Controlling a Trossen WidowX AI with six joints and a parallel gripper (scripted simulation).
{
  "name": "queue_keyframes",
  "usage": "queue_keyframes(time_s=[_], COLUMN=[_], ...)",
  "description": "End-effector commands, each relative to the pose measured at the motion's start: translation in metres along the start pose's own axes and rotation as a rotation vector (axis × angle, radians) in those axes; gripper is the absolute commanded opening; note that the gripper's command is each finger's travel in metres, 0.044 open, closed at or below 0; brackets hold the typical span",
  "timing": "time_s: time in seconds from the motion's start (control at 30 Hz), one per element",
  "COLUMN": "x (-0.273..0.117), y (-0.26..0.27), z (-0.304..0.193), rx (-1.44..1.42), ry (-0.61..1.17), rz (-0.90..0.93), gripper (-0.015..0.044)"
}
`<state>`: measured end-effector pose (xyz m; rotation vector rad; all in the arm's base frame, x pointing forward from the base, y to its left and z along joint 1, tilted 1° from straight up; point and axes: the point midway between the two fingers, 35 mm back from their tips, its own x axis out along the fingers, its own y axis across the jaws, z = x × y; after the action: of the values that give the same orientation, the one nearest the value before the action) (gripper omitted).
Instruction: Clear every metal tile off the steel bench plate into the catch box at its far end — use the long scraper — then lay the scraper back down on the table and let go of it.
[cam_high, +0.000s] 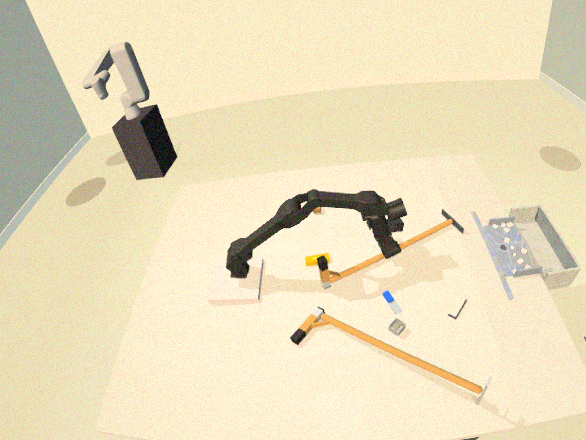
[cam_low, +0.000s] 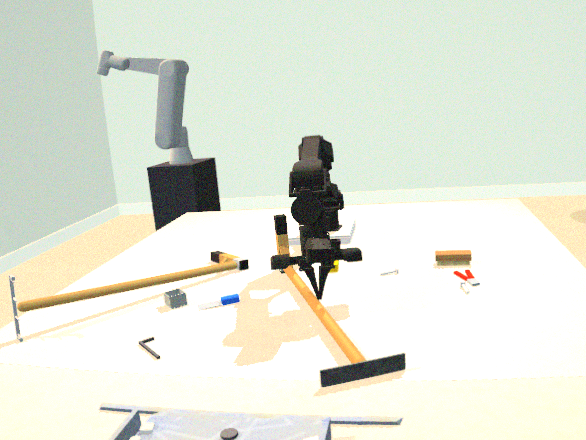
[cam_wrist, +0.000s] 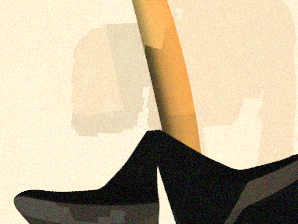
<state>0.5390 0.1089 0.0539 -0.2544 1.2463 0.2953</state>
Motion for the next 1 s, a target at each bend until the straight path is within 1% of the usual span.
queue_keyframes(time_s=[0.0,0.57,0.6,0.97], x=[0.006,0.007,0.000,-0.040], y=[-0.007,-0.023,-0.017,-0.017], z=[-0.001,0.001,0.004,0.012], rx=[0.001,0.000,-0.002,-0.002], ry=[0.009,0.004,-0.009,-0.049], rz=[-0.003,-0.006,-0.003,-0.012], gripper=[0.0000,0.0000,0.0000,0.0000])
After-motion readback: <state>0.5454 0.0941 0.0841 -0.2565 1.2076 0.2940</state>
